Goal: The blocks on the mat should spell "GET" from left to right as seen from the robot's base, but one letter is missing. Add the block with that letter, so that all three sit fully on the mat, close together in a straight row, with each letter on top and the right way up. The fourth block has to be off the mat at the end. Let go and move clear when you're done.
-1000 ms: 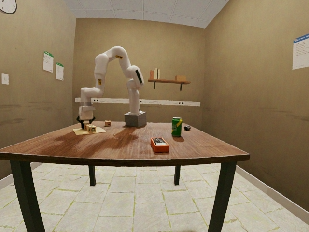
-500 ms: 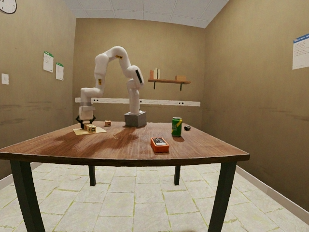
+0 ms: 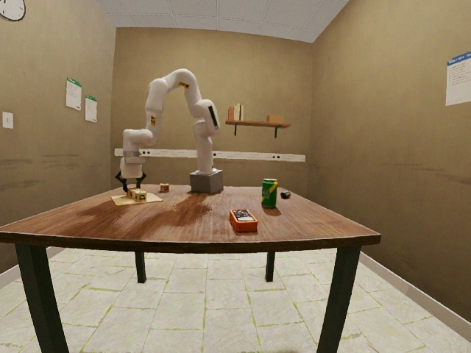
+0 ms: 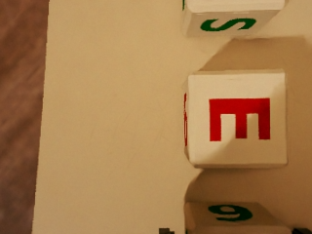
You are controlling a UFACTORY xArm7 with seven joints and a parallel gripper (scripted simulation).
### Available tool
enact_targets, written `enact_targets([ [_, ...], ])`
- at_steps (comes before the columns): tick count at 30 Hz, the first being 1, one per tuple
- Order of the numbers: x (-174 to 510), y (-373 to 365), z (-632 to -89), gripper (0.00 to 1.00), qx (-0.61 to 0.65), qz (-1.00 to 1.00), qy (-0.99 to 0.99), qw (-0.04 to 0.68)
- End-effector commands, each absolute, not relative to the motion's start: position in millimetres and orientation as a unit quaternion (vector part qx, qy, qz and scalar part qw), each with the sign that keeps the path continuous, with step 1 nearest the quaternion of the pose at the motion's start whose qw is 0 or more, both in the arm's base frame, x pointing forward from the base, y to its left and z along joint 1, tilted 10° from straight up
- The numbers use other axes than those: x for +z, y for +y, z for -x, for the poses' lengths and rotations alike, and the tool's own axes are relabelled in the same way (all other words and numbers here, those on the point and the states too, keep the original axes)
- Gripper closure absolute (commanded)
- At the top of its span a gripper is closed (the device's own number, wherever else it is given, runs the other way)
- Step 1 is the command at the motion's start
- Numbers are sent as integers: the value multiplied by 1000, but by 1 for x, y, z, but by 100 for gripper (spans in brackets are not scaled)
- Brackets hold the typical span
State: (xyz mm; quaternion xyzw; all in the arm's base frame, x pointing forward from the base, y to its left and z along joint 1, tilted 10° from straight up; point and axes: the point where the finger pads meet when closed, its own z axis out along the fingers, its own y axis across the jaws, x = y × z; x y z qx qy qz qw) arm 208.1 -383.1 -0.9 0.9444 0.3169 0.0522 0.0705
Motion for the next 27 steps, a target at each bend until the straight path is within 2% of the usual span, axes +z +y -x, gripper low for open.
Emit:
enact_targets([
  [1, 18, -383, -206, 38, 52, -944, 317, 73],
  [11, 62, -379, -200, 38, 52, -944, 317, 73],
  [20, 69, -378, -199, 38, 52, -944, 316, 73],
  [21, 69, -378, -199, 0, 52, -944, 316, 73],
  [27, 69, -378, -199, 0, 52, -944, 316, 73],
])
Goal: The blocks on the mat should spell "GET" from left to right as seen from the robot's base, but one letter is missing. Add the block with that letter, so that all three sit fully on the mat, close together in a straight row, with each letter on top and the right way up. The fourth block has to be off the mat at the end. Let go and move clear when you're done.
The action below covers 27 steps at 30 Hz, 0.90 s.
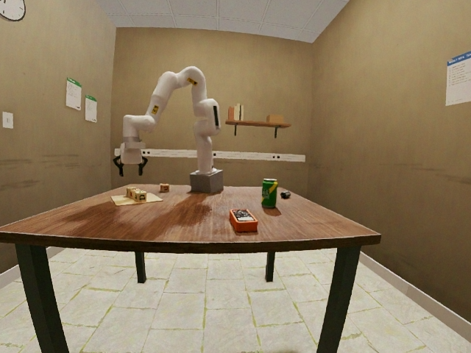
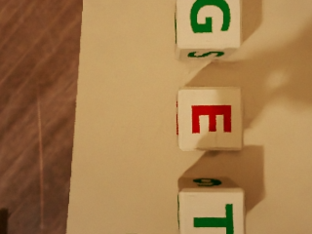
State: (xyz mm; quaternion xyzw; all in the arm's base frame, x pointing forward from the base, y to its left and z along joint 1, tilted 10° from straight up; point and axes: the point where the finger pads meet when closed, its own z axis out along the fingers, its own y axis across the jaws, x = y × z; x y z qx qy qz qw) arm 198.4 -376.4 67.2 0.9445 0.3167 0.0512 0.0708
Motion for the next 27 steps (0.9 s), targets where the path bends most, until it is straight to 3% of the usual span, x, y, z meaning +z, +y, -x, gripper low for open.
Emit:
enact_targets([
  [1, 69, -378, -199, 0, 52, -944, 316, 73],
  [27, 90, -376, -196, 0, 52, -944, 317, 73],
])
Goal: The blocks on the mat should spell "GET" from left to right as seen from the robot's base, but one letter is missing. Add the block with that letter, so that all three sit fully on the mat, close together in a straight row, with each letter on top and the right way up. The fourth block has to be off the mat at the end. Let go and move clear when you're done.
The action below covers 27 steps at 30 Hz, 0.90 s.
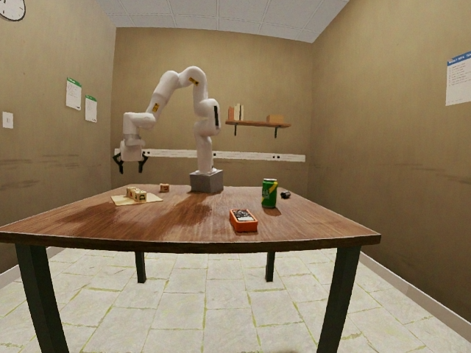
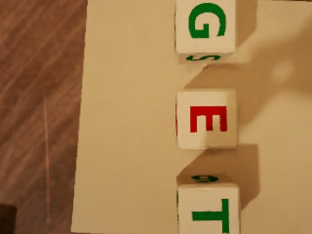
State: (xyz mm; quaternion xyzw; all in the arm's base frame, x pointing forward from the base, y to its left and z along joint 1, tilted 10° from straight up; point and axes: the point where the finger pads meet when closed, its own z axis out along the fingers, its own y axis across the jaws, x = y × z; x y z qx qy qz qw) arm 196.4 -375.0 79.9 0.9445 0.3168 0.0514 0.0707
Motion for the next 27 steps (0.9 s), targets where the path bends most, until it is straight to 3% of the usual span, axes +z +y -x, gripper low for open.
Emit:
enact_targets([
  [1, 95, -375, -195, 0, 52, -944, 317, 73],
  [14, 147, -369, -187, 0, 52, -944, 316, 73],
  [27, 152, -369, -187, 0, 52, -944, 316, 73],
])
